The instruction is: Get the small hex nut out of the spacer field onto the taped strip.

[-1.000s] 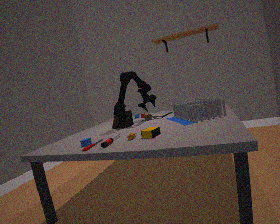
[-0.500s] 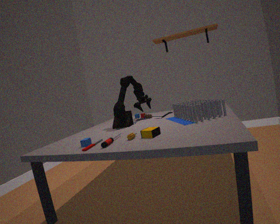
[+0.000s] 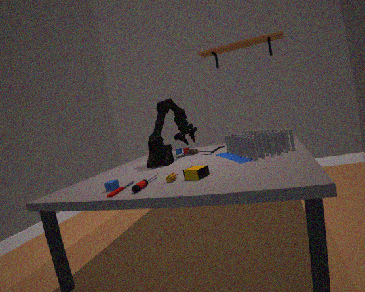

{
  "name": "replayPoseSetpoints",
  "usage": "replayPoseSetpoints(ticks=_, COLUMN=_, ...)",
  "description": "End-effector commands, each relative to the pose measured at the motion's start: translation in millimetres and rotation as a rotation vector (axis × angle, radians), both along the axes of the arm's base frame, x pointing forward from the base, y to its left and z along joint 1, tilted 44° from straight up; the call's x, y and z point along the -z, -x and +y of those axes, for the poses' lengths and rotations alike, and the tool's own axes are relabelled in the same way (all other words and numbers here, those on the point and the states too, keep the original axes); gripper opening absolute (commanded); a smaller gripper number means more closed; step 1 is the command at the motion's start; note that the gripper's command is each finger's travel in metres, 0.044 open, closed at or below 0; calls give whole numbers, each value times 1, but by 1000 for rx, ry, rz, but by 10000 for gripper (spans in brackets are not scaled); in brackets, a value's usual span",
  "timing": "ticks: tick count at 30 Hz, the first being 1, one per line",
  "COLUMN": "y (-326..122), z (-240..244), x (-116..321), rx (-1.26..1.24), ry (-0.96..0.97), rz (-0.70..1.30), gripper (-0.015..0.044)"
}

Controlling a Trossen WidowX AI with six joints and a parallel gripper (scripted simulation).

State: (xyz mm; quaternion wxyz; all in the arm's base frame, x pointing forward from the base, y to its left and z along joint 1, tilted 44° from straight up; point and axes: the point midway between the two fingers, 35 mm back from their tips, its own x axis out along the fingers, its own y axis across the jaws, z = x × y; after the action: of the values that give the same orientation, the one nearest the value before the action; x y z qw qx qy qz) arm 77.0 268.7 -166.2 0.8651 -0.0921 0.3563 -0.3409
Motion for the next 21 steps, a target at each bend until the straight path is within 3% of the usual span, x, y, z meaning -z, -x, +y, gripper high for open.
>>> replayPoseSetpoints(ticks=1, y=0, z=0, x=0, rx=0, ry=-2, rz=-7, gripper=280)
replayPoseSetpoints(ticks=21, y=-4, z=-17, x=20, rx=2, ry=0, rz=-5, gripper=280)
